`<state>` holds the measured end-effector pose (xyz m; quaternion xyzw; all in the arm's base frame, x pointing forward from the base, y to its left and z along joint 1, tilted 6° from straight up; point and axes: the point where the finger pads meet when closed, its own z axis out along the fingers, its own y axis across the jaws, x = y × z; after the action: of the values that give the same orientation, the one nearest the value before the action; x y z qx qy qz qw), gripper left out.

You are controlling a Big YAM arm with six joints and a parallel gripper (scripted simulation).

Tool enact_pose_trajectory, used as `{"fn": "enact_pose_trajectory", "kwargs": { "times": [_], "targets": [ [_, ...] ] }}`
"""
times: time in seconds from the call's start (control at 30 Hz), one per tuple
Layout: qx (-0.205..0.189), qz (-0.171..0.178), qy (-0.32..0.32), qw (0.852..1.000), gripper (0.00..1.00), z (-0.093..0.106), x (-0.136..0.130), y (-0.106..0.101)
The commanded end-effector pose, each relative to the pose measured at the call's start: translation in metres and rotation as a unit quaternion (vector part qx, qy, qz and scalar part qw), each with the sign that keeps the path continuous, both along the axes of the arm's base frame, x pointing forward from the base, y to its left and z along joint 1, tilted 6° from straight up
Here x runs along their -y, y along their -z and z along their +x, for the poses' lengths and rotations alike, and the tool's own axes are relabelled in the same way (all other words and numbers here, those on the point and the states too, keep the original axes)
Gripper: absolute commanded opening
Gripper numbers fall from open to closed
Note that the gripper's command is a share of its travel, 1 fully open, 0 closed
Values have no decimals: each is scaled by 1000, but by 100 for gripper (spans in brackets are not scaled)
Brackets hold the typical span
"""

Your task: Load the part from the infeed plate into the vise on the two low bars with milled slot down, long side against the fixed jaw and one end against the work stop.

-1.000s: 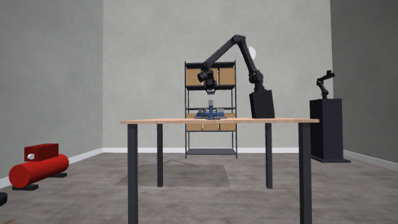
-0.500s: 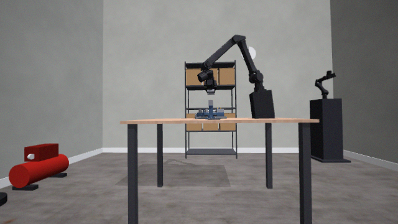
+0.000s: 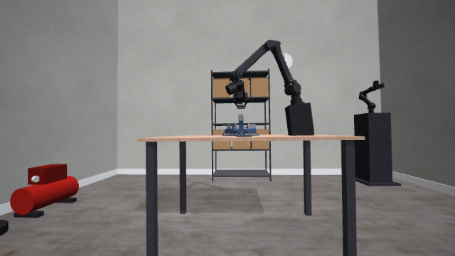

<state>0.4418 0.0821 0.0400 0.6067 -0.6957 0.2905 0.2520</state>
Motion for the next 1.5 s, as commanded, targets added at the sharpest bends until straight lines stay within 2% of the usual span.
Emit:
{"fn": "enact_pose_trajectory", "kwargs": {
  "times": [0.0, 0.07, 0.23, 0.4, 0.47, 0.5, 0.57, 0.63, 0.77, 0.87, 0.97, 1.03, 1.07, 1.17, 1.3, 1.4, 1.47],
  "targets": [
    [25, 6, -3, 1000, 0, 15, -10, -9],
    [15, 1, -3, 1000, 0, 12, -8, 0],
    [17, 2, -3, 1000, 0, 10, -6, 0],
    [4, -3, -3, 1000, 0, 5, -2, 14],
    [4, -3, -3, 1000, 0, 5, -2, 14],
    [18, 3, -3, 1000, 0, 6, -3, -3],
    [25, 7, -3, 1000, 0, 14, -6, 2],
    [10, 0, -2, 1000, 0, 11, -4, 16],
    [6, -1, -2, 1000, 0, 8, -1, 22],
    [9, 0, -2, 1000, 0, 9, -1, 19],
    [3, -2, -2, 1000, 0, 8, 1, 30],
    [3, -2, -2, 1000, 0, 8, 1, 30],
    [4, -2, -2, 1000, 0, 6, 2, 19],
    [6, 0, -2, 1000, 0, 12, 0, 33],
    [3, -2, -1, 1000, 0, 10, 2, 39],
    [10, 1, 0, 1000, 0, 11, 3, 35],
    [3, -2, -1, 1000, 0, 11, 3, 45]
  ]
}}
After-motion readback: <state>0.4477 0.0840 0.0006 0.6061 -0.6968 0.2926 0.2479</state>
